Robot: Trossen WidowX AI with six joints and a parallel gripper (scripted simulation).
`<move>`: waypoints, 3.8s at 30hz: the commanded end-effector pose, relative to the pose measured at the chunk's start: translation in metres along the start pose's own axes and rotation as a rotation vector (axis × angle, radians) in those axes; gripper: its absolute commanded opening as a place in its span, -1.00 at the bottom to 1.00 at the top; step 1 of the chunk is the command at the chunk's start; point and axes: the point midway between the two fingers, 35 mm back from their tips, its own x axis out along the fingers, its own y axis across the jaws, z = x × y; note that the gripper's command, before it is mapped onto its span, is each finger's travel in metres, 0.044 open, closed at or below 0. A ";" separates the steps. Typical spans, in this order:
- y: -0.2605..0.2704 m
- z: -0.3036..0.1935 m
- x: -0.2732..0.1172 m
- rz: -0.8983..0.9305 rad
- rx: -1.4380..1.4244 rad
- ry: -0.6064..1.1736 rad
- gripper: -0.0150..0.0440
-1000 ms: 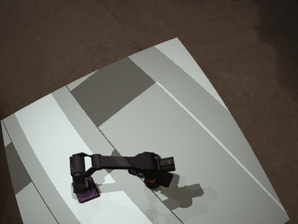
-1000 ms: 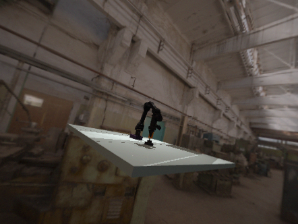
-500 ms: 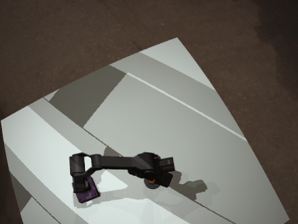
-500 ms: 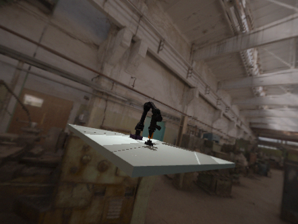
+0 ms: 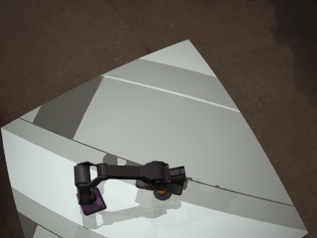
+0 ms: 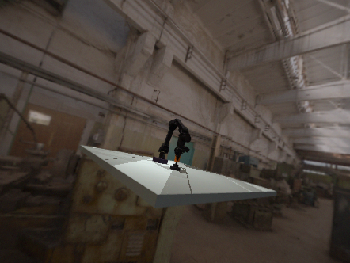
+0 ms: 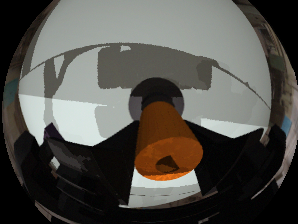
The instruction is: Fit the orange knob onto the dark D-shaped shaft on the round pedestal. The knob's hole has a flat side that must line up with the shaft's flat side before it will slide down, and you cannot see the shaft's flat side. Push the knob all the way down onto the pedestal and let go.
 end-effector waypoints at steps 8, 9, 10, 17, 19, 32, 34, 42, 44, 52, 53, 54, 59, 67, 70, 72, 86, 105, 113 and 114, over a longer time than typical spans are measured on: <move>-0.002 0.001 0.001 -0.007 -0.024 -0.002 -0.49; -0.002 0.000 0.001 -0.007 -0.024 -0.002 -0.49; -0.001 0.000 0.002 -0.007 -0.024 -0.002 -0.49; 0.000 0.000 0.003 -0.007 -0.024 -0.002 -0.49; 0.000 0.000 0.003 -0.007 -0.024 -0.002 -0.49; -0.002 0.001 -0.003 -0.007 -0.223 -0.001 -0.49; -0.003 0.001 -0.002 -0.008 -0.233 -0.001 -0.49; -0.002 0.001 0.001 -0.007 -0.233 -0.001 -0.49; -0.001 0.000 0.002 -0.007 -0.233 -0.001 -0.49; -0.001 0.000 0.003 -0.007 -0.233 -0.001 -0.49; -0.001 0.000 0.003 -0.007 -0.233 -0.001 -0.49; -0.001 0.000 0.003 -0.007 -0.233 -0.001 -0.49; -0.001 0.000 -0.001 -0.007 -0.233 -0.001 -0.49; -0.003 0.001 -0.002 -0.008 -0.442 0.000 -0.49; -0.003 0.001 0.000 -0.008 -0.442 0.000 -0.49; -0.003 0.001 0.001 -0.008 -0.442 0.000 -0.49; -0.002 0.000 0.003 -0.007 -0.442 0.000 -0.49; -0.002 0.001 0.000 -0.008 -0.642 0.001 -0.49; -0.002 0.001 0.003 -0.007 -0.652 0.001 -0.49; -0.002 0.001 0.004 -0.007 -0.652 0.001 -0.49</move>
